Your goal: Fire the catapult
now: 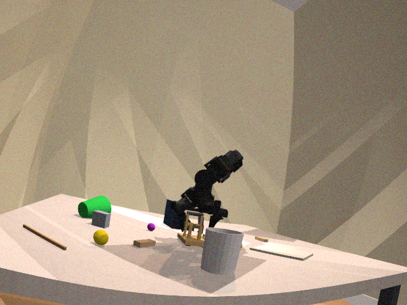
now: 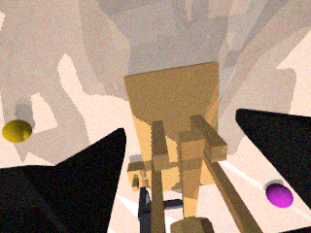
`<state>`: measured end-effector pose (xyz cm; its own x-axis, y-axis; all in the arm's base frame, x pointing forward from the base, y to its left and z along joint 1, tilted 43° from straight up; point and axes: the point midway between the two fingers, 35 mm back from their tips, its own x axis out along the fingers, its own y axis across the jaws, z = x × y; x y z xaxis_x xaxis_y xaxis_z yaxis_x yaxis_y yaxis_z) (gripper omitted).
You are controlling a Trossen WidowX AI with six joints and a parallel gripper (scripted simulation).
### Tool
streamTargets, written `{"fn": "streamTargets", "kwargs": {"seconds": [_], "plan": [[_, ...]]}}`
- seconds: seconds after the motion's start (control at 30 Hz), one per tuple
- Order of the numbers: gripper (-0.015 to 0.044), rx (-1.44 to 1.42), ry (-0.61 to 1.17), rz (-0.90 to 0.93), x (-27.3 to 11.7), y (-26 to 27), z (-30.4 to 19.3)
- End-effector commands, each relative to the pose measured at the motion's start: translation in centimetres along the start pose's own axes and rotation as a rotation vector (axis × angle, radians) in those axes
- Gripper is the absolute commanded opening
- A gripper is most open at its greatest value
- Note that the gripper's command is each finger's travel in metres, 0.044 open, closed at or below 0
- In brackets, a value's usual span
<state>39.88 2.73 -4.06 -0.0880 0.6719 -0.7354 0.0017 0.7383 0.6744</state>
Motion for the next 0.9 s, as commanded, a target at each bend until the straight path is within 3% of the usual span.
{"fn": "streamTargets", "kwargs": {"seconds": [0.0, 0.1, 0.5, 0.7, 0.77, 0.87], "plan": [[0.044, 0.006, 0.002, 0.005, 0.8, 0.0, -0.2], [0.044, 0.006, 0.002, 0.005, 0.8, 0.0, -0.2], [0.0125, 0.0, 0.002, 0.001, 0.5, 0.0, -0.1], [0.0065, 0.0, 0.002, 0.0, 0.2, 0.0, 0.0], [0.0013, 0.0, 0.002, -0.001, -2.0, 0.0, 0.0], [0.0, 0.001, 0.003, -0.002, -4.5, 0.0, -0.1]]}}
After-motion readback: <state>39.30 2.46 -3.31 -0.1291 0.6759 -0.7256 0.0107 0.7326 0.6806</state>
